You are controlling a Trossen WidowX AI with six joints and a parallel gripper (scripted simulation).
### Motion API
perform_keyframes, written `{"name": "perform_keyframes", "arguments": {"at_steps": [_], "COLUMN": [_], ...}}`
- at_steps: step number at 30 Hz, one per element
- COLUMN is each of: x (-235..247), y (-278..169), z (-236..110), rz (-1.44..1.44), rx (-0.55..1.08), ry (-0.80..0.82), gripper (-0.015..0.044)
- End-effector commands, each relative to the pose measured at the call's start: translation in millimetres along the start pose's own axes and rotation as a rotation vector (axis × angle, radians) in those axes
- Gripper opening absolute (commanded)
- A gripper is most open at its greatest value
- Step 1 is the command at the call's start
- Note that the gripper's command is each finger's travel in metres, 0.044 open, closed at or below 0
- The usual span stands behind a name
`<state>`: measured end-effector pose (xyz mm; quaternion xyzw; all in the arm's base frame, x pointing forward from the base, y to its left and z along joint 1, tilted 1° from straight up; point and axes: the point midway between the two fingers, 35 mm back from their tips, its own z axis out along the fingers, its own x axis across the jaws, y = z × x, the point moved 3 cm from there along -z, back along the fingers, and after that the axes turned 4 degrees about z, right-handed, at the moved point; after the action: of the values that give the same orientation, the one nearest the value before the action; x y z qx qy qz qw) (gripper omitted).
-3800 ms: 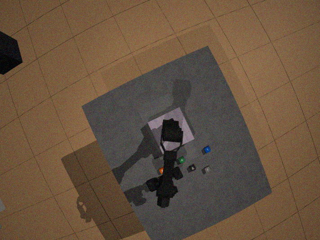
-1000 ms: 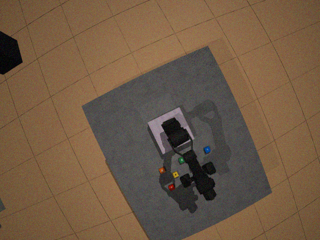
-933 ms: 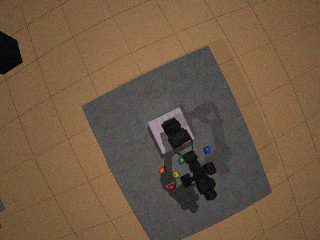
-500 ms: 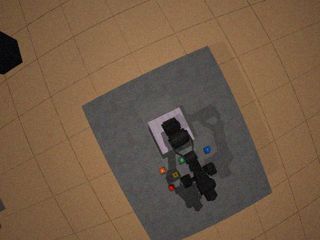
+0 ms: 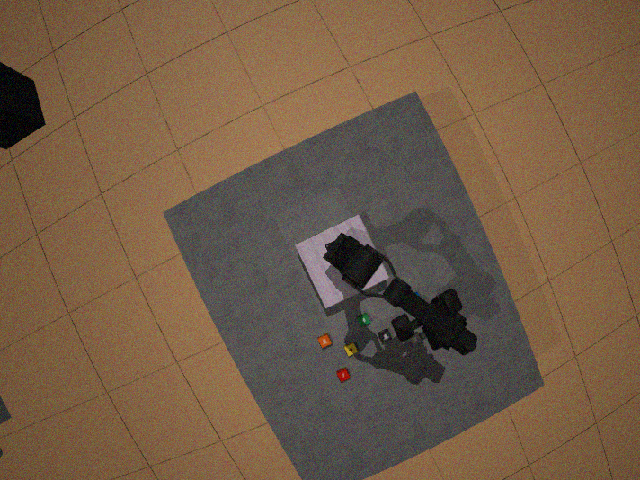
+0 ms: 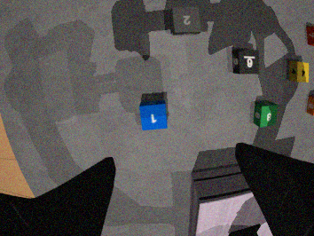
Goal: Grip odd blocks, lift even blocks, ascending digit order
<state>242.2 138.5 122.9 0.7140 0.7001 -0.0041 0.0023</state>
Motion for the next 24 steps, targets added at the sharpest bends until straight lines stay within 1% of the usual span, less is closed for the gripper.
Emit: {"name": "perform_keyframes", "arguments": {"at_steps": [1,19,21,24], "x": [13,13,13,9], "y": [-15,-15,-6,31], "z": [-2,-2,-3,-7], "rz": [0.017,0.017,0.017,0.017], "rx": [-0.007,-0.007,-0.007,-0.010], "ry": [0.006,0.006,0.006,0.005], "gripper": [0.0400,0.0400,0.0400,0.0400]}}
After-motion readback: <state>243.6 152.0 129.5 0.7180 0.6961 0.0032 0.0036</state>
